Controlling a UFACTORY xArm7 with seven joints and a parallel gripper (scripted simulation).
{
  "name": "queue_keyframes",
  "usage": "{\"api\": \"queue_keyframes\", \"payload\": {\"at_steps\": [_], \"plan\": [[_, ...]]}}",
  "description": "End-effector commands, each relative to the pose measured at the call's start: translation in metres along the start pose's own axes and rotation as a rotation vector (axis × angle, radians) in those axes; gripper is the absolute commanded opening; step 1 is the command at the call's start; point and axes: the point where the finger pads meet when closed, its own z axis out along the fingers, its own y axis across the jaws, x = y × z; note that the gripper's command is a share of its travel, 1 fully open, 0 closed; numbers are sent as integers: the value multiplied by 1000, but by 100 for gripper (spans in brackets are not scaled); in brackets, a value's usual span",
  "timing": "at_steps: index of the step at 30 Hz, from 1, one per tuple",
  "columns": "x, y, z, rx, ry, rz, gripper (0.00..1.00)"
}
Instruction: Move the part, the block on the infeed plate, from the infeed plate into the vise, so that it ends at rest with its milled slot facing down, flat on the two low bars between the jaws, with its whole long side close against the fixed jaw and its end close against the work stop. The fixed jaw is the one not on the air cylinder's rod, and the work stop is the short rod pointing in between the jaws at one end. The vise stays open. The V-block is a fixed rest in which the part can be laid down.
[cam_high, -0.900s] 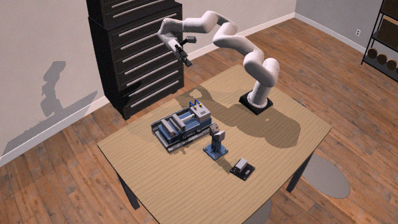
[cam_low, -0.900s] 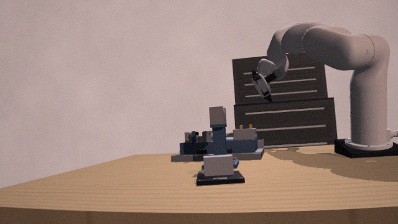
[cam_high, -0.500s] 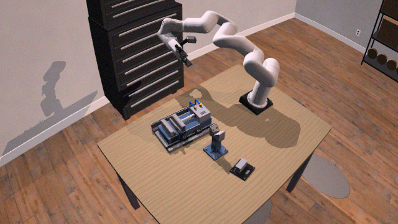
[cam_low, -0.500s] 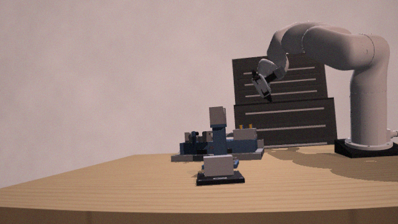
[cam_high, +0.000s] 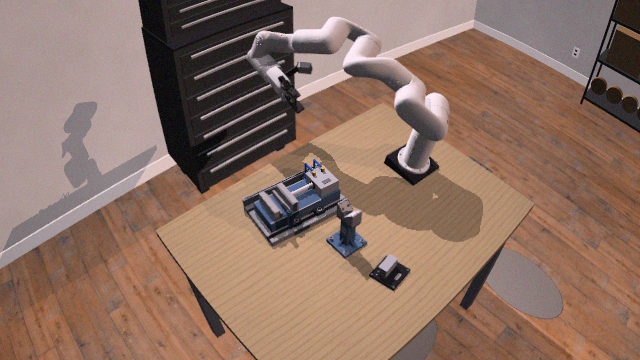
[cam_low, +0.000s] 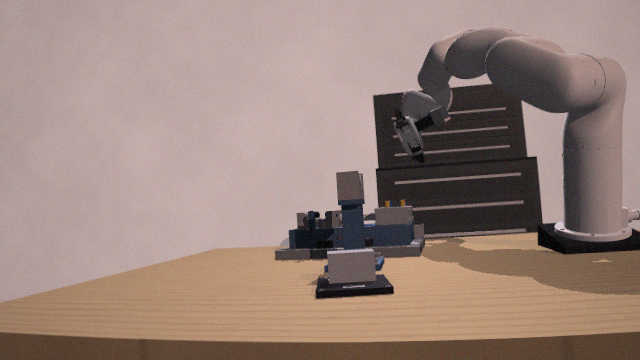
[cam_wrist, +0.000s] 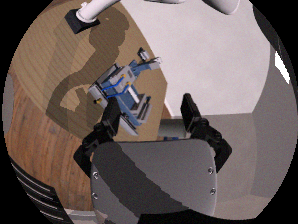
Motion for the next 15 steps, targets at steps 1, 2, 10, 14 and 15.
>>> {"api": "queue_keyframes", "payload": {"at_steps": [1, 2, 10, 14, 15], "plan": [[-31, 26, 30, 113, 12, -97, 100], [-42, 36, 44, 157, 25, -140, 100], [-72, 64, 95, 297, 84, -285, 100], [-72, 64, 95, 297, 84, -285, 100], [-72, 64, 95, 297, 84, -285, 100]]}}
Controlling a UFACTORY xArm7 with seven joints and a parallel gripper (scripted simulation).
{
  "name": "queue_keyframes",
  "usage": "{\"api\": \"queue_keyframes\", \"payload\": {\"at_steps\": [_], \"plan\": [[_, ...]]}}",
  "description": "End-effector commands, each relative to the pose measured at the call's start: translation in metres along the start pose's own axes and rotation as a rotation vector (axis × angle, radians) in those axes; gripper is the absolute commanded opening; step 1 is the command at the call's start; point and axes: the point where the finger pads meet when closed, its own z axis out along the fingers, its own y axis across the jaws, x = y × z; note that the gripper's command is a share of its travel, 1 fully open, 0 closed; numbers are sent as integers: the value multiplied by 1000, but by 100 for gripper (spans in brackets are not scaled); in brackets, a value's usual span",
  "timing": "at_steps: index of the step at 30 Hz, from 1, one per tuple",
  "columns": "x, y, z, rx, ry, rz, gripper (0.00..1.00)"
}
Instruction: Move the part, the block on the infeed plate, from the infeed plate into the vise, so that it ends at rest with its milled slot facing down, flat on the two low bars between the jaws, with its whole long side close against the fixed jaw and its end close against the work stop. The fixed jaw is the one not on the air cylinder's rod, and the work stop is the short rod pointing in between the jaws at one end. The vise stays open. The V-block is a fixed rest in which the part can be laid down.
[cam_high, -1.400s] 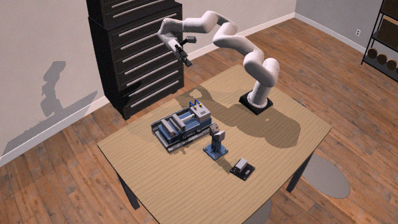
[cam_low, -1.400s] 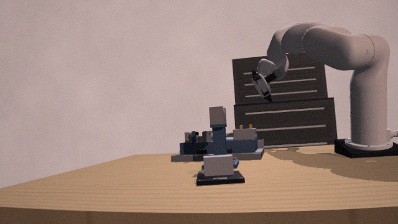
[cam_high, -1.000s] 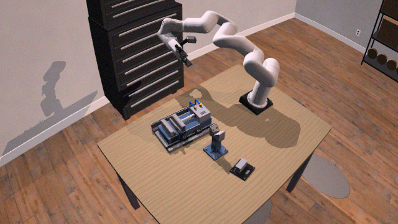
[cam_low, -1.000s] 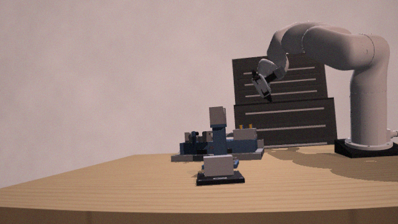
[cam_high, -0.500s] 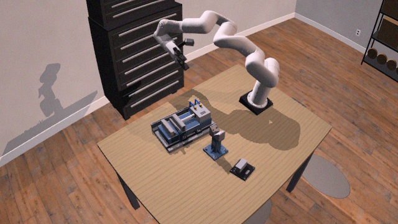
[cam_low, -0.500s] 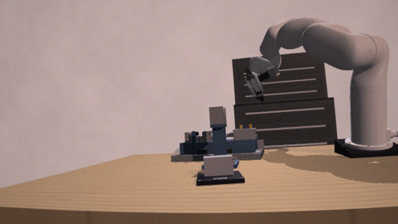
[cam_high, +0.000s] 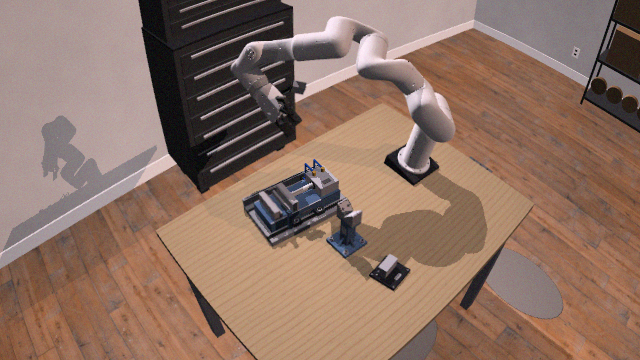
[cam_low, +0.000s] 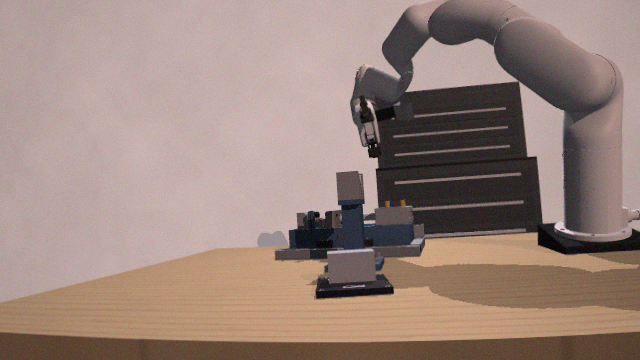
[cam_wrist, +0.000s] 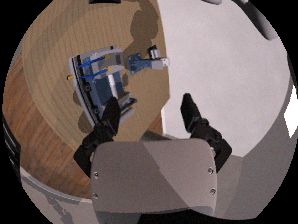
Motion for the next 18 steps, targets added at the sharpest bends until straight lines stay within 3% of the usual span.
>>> {"api": "queue_keyframes", "payload": {"at_steps": [1, 6, 7, 18], "plan": [[-2, 1, 0, 19, -12, -4, 100], [-2, 1, 0, 19, -12, -4, 100], [-21, 17, 23, 89, 25, -88, 100], [-21, 17, 23, 89, 25, -88, 100]]}}
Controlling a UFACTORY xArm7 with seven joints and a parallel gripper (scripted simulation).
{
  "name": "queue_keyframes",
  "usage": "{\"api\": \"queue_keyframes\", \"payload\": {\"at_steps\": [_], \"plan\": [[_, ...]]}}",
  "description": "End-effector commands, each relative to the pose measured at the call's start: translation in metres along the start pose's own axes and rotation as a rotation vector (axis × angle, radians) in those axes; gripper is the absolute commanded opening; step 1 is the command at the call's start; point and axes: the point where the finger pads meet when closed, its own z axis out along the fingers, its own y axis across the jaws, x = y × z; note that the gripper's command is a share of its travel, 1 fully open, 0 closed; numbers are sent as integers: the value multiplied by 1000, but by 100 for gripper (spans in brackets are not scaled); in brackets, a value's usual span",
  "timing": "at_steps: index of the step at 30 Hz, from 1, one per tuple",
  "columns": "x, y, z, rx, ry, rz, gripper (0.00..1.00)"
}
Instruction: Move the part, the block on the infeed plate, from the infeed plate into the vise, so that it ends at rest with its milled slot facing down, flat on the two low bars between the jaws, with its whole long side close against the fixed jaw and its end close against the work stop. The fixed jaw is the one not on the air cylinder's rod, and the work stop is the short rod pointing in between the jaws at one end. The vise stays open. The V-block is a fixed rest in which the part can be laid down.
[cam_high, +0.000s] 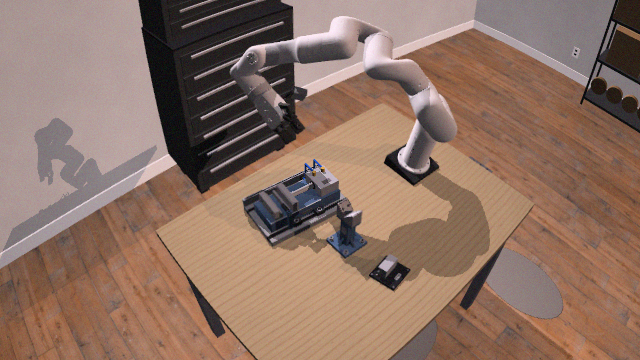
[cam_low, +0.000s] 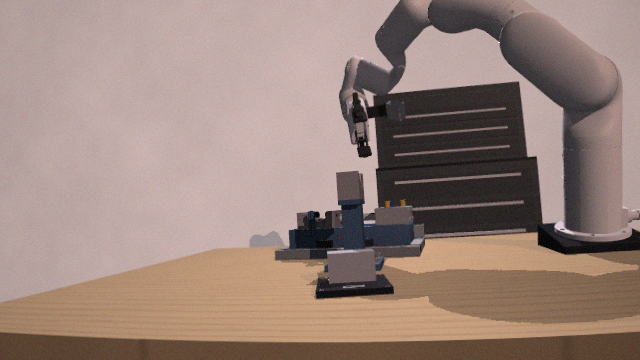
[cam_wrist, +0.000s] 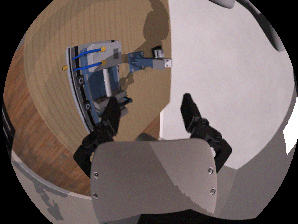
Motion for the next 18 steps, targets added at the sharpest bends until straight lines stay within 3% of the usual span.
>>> {"api": "queue_keyframes", "payload": {"at_steps": [1, 2, 14, 15, 18], "plan": [[-1, 2, -1, 5, -1, -5, 100], [-20, 20, 24, 77, 42, -99, 100], [-20, 20, 24, 77, 42, -99, 100], [-37, 40, 51, 151, 90, -202, 100], [-37, 40, 51, 151, 90, -202, 100]]}}
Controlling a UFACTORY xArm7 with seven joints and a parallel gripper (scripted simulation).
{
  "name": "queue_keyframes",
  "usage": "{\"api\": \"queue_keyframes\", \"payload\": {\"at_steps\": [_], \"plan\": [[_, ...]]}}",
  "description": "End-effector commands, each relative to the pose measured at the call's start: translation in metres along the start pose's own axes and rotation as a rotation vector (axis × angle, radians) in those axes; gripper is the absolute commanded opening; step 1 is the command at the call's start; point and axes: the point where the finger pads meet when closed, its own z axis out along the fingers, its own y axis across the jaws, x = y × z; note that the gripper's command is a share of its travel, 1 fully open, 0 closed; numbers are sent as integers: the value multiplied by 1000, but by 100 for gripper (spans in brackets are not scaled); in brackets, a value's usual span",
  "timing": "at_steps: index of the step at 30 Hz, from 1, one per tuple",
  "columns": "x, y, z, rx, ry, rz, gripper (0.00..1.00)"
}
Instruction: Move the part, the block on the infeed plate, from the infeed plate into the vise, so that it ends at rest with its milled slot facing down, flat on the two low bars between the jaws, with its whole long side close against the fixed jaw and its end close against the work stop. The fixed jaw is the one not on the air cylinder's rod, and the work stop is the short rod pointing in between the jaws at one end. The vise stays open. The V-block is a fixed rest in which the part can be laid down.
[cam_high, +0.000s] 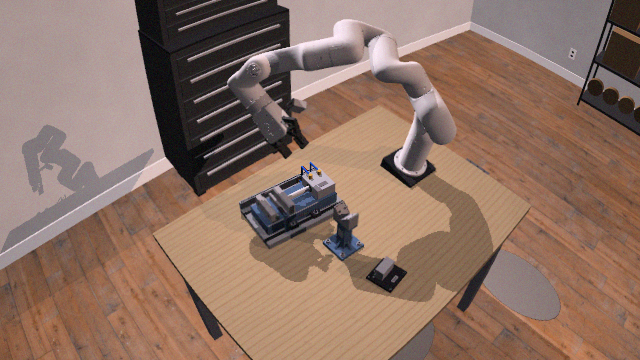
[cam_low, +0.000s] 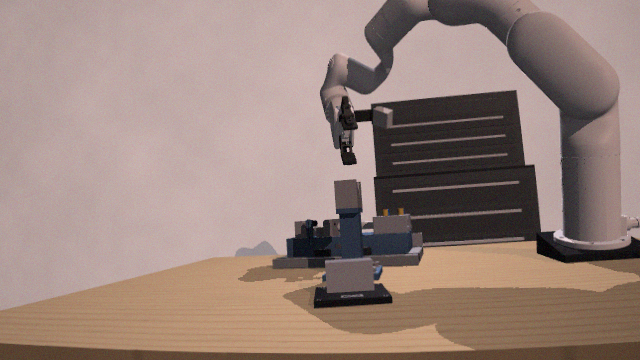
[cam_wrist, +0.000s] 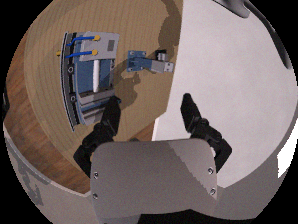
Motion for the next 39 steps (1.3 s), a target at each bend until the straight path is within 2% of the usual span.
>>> {"api": "queue_keyframes", "payload": {"at_steps": [1, 9, 10, 25, 26, 38, 39], "plan": [[-14, 14, 12, 43, 22, -61, 100], [-14, 14, 12, 43, 22, -61, 100], [-33, 35, 37, 117, 75, -173, 100], [-33, 35, 37, 117, 75, -173, 100], [-49, 57, 64, 190, 131, -292, 100], [-49, 57, 64, 190, 131, -292, 100], [-61, 79, 92, 260, 188, -416, 100]]}}
